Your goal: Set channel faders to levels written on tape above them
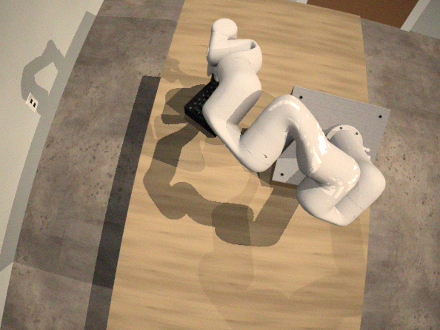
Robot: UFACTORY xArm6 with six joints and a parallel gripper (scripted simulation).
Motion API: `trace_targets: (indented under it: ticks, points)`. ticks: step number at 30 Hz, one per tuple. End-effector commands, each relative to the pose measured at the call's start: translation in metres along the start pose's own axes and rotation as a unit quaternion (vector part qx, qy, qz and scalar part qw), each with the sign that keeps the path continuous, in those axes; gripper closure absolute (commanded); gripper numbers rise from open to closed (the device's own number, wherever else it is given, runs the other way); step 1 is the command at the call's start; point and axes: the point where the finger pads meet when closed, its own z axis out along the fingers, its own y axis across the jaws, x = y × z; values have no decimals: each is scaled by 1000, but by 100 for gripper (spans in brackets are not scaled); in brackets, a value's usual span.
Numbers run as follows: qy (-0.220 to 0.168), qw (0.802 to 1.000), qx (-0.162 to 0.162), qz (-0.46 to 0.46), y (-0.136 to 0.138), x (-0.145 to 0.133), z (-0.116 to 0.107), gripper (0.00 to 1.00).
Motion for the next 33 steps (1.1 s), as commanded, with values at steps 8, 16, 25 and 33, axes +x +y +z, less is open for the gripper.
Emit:
trace_targets:
  ticks: [8,16,25,33]
  points:
    - [-1,1000,0,0,0,-1,-14,100]
    - [-1,1000,0,0,0,-1,-14,100]
    - [-1,1000,0,-9,1,-1,-14,100]
    - [-1,995,0,-95,7,1,-14,100]
